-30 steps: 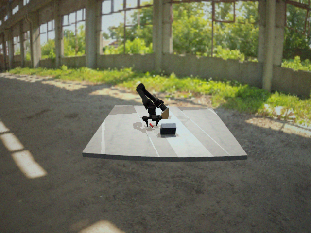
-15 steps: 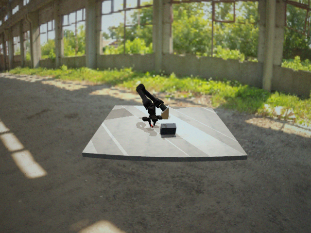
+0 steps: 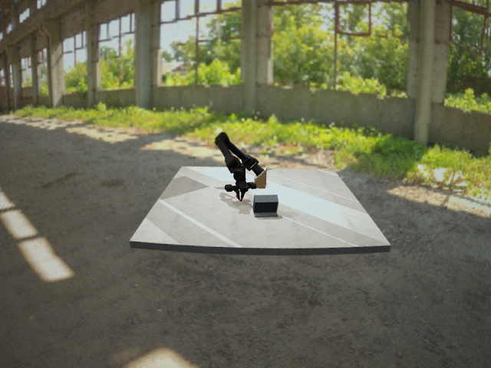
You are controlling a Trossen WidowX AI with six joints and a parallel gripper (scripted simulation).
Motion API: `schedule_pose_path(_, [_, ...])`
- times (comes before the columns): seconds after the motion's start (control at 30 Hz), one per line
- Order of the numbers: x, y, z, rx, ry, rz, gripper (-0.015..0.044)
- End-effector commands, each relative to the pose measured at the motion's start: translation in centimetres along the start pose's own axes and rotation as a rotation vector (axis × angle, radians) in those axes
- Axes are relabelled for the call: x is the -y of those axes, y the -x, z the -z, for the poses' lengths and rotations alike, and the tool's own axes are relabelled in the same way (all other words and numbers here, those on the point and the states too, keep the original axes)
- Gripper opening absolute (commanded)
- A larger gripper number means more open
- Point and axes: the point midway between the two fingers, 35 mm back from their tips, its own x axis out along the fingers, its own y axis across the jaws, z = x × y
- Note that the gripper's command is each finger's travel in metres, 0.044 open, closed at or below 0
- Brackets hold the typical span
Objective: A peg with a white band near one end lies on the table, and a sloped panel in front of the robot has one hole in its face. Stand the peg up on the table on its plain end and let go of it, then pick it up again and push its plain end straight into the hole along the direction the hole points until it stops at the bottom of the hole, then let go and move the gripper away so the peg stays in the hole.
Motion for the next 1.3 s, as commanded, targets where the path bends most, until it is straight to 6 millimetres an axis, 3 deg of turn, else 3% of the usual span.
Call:
schedule_pose_path(0.0, [0.0,0.0,0.0,-0.001,0.004,0.002,0.0049])
schedule_pose_path(1.27, [0.0,1.9,1.4,0.302,0.002,-0.001,0.0049])
